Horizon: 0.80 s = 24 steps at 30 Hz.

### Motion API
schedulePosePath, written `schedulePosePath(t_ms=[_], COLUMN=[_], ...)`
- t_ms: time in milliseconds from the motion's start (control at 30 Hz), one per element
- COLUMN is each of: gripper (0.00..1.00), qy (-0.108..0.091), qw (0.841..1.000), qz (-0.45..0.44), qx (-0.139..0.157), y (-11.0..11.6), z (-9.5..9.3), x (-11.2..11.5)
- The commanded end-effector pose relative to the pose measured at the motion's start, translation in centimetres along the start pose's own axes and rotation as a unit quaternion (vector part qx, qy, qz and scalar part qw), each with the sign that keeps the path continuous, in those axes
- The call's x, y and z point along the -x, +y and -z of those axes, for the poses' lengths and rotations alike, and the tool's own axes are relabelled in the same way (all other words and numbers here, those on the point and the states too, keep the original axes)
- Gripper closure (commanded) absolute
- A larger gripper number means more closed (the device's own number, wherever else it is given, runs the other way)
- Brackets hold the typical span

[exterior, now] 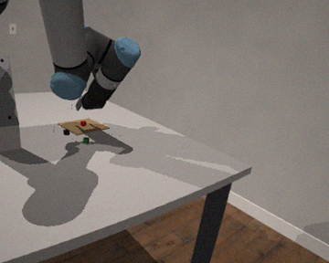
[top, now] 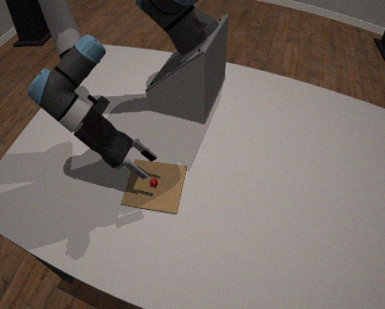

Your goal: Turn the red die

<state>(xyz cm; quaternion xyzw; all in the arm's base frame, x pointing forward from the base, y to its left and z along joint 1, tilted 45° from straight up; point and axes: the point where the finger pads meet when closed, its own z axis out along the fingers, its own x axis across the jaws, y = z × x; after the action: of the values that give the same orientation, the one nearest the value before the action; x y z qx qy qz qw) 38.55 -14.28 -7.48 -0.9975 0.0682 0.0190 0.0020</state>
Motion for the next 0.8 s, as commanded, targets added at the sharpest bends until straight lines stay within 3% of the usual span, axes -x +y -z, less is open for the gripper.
schedulePosePath(t_ms=[0, 267, 500, 767], gripper=[0.07, 0.07, 0.07, 0.07], qy=[0.000, 0.000, -0.003, -0.003], qw=[1.000, 1.000, 1.000, 0.994], qz=[0.000, 0.000, 0.001, 0.001], qx=[0.000, 0.001, 0.025, 0.110], y=[-0.58, -0.76, -0.82, -0.97], z=[0.62, 0.79, 0.64, 0.64], x=[0.00, 0.00, 0.06, 0.04])
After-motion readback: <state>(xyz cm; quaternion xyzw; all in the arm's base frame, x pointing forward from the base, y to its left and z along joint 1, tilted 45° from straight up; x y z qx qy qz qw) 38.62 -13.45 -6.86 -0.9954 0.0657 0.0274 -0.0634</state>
